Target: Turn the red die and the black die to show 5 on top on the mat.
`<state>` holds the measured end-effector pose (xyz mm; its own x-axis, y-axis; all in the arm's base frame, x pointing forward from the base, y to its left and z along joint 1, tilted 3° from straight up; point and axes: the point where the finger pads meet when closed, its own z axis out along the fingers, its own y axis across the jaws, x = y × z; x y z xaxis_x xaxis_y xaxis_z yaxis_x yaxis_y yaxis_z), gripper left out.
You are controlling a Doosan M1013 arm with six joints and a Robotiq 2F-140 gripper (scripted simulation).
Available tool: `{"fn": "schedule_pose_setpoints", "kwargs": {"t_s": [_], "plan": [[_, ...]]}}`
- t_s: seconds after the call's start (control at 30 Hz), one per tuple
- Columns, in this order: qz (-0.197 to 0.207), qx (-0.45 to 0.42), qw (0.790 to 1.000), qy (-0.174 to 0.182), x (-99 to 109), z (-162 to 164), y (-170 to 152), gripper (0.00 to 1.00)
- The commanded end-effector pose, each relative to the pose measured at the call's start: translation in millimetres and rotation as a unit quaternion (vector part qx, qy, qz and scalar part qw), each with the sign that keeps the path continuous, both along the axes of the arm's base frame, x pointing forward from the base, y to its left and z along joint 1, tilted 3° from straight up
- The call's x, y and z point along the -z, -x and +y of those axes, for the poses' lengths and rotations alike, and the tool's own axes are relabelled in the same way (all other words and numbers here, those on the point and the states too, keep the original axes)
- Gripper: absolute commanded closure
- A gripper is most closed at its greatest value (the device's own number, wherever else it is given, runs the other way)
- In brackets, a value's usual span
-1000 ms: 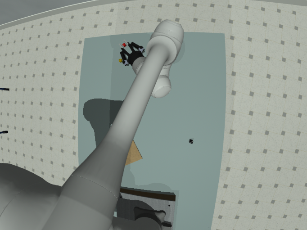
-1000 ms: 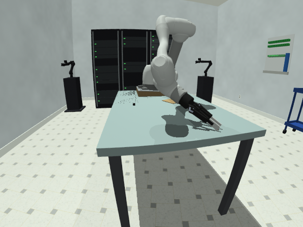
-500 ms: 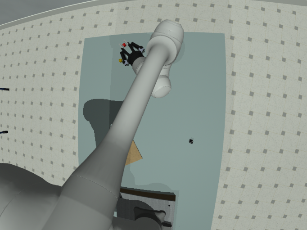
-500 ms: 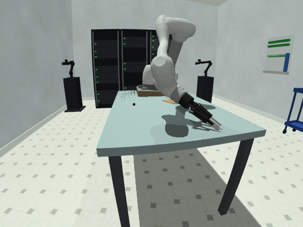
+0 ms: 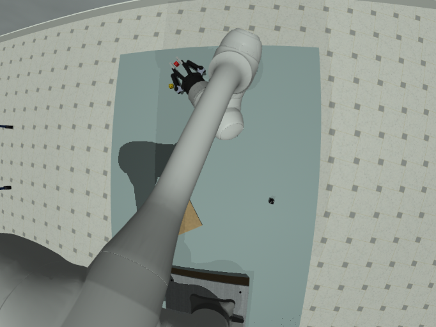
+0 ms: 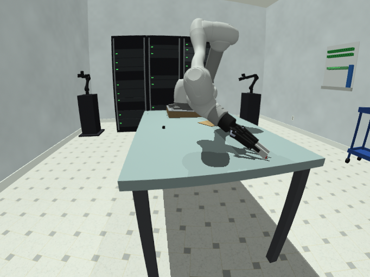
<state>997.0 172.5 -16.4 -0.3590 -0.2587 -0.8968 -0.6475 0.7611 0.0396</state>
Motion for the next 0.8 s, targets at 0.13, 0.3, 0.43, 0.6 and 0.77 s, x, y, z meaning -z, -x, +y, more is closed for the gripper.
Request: {"fn": "schedule_pose_setpoints", "kwargs": {"t_s": [0.13,0.3,0.43,0.6,0.77], "plan": [[0.000,0.000,1.000,0.000,-10,-13,14,0.73],[0.000,0.000,1.000,0.000,-15,-19,22,0.73],[0.000,0.000,1.000,0.000,-19,-26,29,0.73],[0.000,0.000,1.000,0.000,-21,-28,31,0.73],[0.000,0.000,1.000,0.000,-24,-28,31,0.73]]}}
